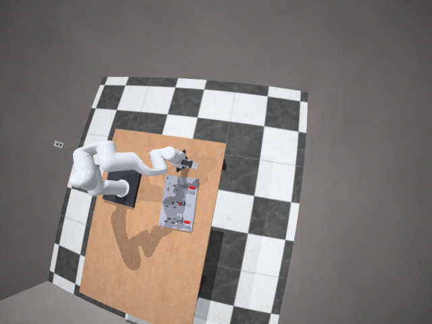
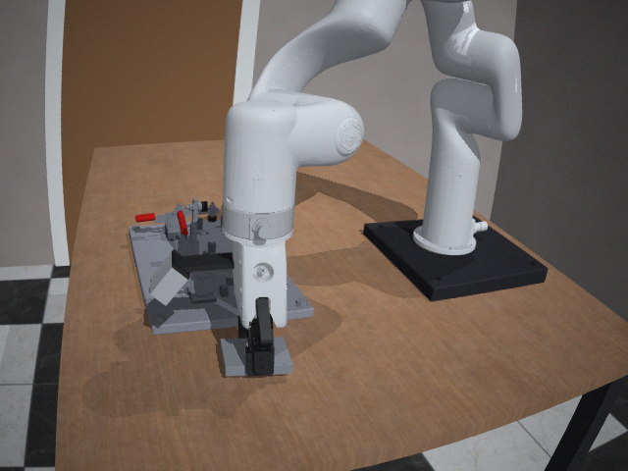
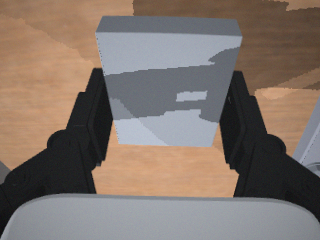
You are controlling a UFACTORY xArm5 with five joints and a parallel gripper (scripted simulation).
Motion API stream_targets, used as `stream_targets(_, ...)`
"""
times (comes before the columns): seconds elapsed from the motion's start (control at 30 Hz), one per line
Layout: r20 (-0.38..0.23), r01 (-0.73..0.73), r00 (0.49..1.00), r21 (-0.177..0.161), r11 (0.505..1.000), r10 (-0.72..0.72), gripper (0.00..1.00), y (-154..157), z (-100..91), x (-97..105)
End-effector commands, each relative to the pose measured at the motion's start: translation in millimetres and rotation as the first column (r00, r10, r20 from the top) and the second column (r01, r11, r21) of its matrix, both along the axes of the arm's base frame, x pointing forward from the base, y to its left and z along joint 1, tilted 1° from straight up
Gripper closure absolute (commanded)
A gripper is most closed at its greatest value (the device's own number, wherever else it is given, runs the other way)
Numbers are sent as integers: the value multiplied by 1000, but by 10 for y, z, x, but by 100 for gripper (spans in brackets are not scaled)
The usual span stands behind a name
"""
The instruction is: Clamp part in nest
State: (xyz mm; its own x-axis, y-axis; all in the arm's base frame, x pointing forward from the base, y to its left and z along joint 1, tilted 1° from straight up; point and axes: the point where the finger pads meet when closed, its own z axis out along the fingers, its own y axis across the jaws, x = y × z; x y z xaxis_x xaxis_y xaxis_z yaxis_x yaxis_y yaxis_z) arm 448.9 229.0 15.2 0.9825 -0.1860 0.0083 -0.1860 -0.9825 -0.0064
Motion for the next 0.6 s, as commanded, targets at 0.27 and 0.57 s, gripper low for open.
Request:
stream_targets(0.27,4,0,1000,2,1000,0,100,11,349,8)
stream_targets(0.57,4,0,1000,2,1000,0,100,14,715,0)
